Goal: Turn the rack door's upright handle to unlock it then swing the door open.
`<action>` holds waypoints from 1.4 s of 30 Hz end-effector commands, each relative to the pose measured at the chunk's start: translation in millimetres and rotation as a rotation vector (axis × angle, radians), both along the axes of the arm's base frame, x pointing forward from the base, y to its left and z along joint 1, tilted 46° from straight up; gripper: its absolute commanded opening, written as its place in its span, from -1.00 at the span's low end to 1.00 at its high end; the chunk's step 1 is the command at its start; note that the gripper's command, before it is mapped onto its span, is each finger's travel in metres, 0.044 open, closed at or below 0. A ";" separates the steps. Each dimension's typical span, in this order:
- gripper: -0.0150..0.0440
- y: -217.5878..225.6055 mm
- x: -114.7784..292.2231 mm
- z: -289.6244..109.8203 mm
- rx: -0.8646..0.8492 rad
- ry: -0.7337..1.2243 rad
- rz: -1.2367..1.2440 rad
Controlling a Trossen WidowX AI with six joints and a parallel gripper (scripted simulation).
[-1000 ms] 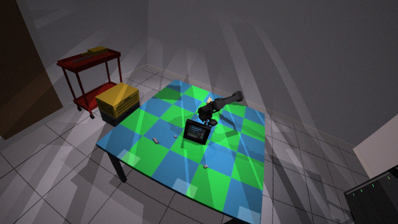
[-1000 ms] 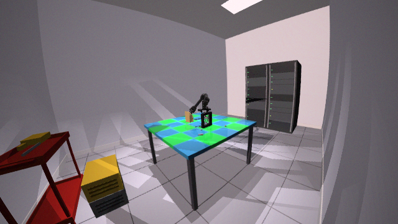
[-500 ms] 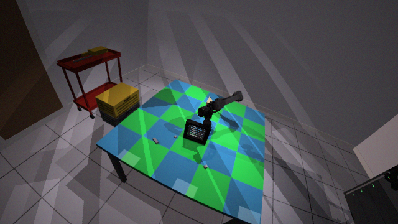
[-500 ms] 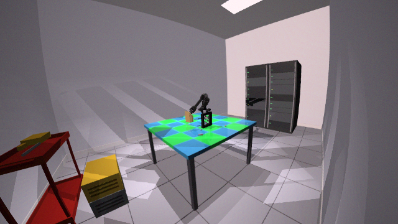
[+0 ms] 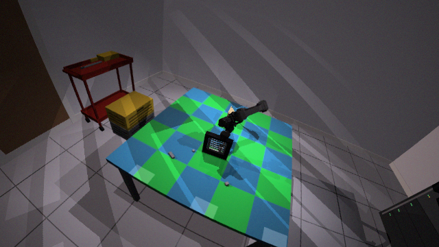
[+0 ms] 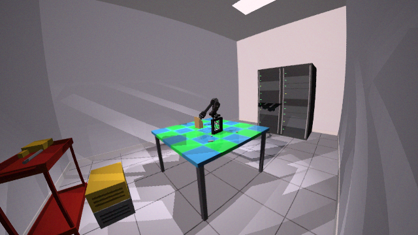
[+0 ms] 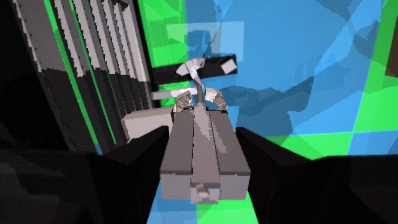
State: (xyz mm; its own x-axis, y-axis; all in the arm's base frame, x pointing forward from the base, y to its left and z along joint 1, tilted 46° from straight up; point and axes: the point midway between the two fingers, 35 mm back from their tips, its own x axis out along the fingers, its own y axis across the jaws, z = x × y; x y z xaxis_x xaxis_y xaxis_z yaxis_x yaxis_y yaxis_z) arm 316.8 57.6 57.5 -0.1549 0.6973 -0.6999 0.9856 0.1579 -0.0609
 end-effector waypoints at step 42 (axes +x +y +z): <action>-0.45 -12.3 -14.1 -8.8 0.064 -0.296 0.297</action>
State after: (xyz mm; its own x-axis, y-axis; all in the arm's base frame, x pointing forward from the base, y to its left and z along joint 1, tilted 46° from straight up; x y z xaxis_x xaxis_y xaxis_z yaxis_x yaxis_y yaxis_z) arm 303.0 46.1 49.4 -0.1626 0.6986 -0.6968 0.9000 0.3944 0.1854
